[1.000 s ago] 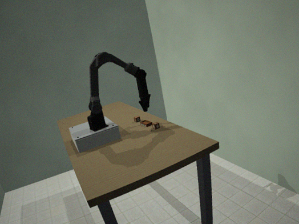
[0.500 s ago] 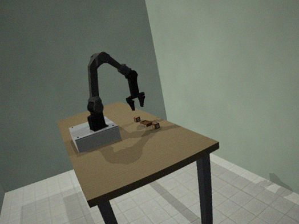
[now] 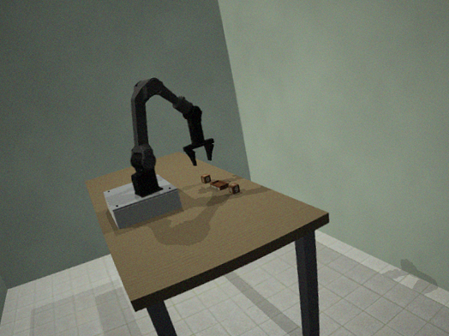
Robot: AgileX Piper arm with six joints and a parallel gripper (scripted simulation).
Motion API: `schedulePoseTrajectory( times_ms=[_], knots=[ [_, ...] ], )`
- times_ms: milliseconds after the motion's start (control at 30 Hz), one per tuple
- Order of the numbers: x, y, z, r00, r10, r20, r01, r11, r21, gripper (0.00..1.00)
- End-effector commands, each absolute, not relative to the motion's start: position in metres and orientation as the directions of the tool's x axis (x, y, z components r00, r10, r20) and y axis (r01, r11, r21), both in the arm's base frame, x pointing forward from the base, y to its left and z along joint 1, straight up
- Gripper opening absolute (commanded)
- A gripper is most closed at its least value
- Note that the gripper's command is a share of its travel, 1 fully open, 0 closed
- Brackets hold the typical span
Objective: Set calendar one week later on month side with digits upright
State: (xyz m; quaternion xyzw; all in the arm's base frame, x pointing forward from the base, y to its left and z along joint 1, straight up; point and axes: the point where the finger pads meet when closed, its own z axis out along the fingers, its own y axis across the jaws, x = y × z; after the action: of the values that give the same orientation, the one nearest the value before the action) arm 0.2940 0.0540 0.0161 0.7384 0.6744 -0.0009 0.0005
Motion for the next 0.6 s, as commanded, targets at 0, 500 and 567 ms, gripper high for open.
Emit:
schedulePoseTrajectory(
  times_ms=[0, 500, 567],
  knots=[
    [0.2945, 0.0539, 0.0172, 0.09, 0.996, -0.001, 0.996, -0.09, 0.005, 1.0],
    [0.2945, 0.0539, 0.0172, 0.09, 0.996, -0.001, 0.996, -0.09, 0.005, 0.62],
    [0.2945, 0.0539, 0.0172, 0.09, 0.996, -0.001, 0.996, -0.09, 0.005, 0.62]
  ],
)
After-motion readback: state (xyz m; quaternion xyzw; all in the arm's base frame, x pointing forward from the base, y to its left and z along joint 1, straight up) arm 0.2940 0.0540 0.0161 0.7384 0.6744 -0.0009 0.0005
